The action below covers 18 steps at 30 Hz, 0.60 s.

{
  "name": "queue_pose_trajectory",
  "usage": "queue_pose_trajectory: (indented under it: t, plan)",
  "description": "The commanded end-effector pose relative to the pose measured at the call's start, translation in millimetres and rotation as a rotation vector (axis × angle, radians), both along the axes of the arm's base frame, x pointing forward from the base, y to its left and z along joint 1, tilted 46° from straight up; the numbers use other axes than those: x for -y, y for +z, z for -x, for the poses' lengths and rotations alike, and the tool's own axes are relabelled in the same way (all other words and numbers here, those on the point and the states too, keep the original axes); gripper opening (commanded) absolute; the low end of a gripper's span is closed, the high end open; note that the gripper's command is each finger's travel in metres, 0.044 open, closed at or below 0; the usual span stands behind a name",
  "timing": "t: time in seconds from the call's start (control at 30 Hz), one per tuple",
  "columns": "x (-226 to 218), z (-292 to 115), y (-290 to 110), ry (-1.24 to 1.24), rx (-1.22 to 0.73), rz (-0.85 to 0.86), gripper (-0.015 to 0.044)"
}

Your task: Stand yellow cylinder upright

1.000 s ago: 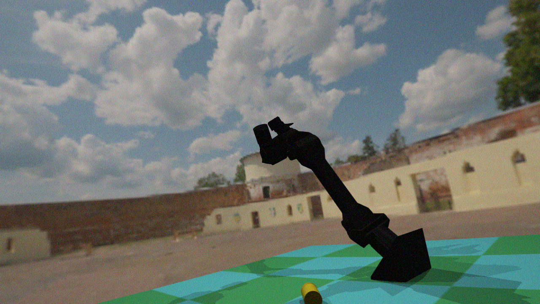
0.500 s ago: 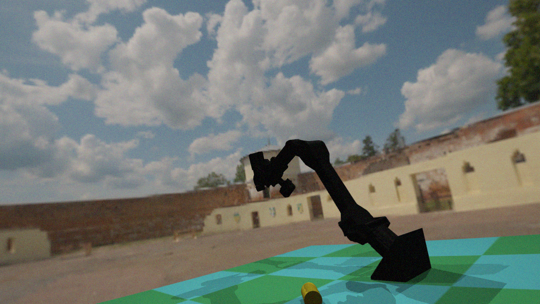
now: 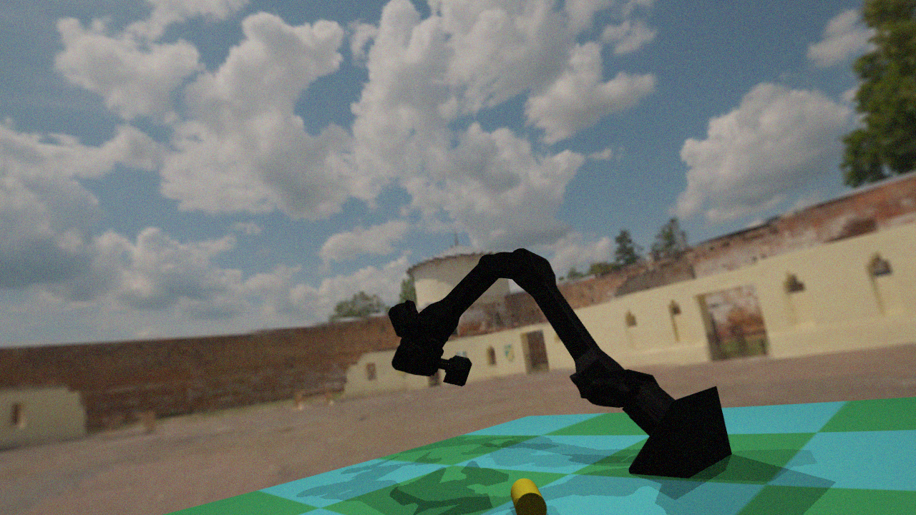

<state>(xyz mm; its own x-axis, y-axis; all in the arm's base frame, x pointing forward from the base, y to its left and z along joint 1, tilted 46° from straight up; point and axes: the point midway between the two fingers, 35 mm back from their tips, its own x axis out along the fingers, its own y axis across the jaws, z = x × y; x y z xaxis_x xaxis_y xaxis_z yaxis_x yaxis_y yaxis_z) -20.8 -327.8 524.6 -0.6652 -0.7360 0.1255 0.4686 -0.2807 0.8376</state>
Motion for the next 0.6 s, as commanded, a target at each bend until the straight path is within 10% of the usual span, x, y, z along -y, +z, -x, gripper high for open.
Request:
queue_pose_trajectory:
  t: [0.0, 0.57]
  plan:
    - [19.7, -47.0, -28.6, 0.128, -0.105, -0.161, 0.0309]
    - [-2.8, -250.3, -163.0, 0.679, -0.712, -0.705, 0.0309]
